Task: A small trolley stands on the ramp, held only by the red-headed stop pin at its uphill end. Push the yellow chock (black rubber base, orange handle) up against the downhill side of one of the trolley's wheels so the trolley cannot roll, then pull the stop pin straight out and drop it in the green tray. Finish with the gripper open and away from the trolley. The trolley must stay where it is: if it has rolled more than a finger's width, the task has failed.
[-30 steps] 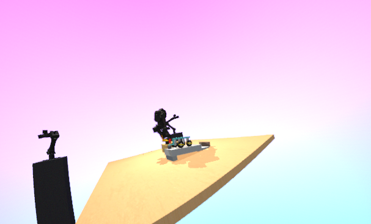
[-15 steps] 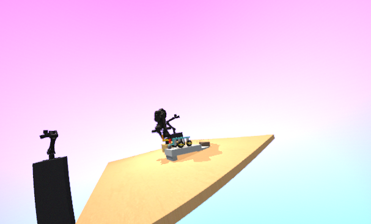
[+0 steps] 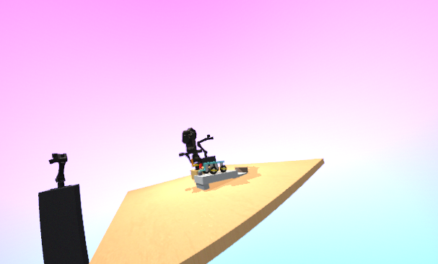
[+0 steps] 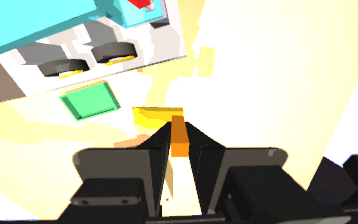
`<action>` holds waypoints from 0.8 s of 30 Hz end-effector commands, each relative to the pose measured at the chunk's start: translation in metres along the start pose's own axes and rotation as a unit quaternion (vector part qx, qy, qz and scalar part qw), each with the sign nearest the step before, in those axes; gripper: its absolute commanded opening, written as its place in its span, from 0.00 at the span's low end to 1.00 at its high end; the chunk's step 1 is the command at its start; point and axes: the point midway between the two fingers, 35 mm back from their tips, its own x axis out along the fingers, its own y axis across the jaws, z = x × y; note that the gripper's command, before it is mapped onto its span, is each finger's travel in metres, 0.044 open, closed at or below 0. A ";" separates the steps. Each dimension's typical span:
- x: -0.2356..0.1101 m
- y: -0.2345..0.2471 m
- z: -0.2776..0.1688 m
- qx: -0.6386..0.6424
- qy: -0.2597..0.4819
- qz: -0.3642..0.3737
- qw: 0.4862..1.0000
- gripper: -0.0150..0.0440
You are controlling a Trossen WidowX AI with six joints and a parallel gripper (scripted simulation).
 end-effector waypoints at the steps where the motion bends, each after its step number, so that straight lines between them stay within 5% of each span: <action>1: -0.001 0.001 0.000 -0.058 -0.002 0.002 0.998 0.25; 24: -0.001 0.001 0.000 -0.431 -0.003 0.002 0.903 0.25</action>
